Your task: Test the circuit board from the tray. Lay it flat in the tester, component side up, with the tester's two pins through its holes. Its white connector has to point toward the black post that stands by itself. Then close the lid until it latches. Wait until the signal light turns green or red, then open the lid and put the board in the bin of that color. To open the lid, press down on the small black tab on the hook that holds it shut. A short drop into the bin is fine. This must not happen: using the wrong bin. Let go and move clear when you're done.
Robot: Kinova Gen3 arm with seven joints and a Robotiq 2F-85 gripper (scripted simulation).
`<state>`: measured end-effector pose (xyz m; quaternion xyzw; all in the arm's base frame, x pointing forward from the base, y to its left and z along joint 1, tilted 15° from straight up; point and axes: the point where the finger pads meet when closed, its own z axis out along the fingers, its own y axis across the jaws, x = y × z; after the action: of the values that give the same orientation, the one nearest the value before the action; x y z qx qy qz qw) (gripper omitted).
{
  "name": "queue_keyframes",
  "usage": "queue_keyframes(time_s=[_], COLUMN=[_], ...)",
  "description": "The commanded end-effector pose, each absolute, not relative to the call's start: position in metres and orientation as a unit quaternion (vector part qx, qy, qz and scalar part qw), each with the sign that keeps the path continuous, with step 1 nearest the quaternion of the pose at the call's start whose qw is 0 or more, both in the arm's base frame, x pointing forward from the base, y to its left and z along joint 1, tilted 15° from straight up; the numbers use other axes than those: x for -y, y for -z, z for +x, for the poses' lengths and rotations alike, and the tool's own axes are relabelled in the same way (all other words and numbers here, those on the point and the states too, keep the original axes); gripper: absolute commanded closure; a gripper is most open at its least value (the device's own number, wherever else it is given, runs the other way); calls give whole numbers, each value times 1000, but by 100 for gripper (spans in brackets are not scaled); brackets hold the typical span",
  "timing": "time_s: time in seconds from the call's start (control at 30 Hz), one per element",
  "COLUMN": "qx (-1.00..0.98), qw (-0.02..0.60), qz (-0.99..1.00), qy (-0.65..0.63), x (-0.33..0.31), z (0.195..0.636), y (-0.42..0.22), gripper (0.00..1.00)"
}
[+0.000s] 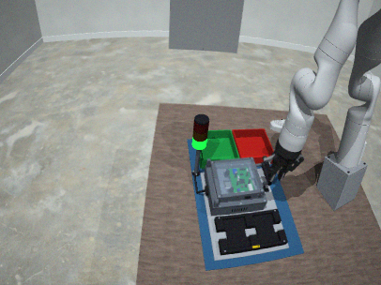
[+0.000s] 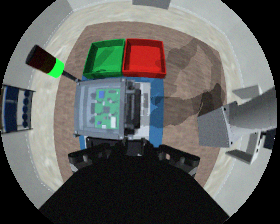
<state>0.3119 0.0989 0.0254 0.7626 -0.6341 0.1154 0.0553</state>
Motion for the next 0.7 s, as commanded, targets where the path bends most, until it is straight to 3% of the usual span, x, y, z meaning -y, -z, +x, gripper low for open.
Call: queue_keyframes(time_s=[0.0, 0.67], qx=[634, 634], qw=[55, 55], qz=[763, 763], qy=[-115, -115], x=[-99, -46], z=[312, 317], y=[-26, -39], gripper=[74, 74])
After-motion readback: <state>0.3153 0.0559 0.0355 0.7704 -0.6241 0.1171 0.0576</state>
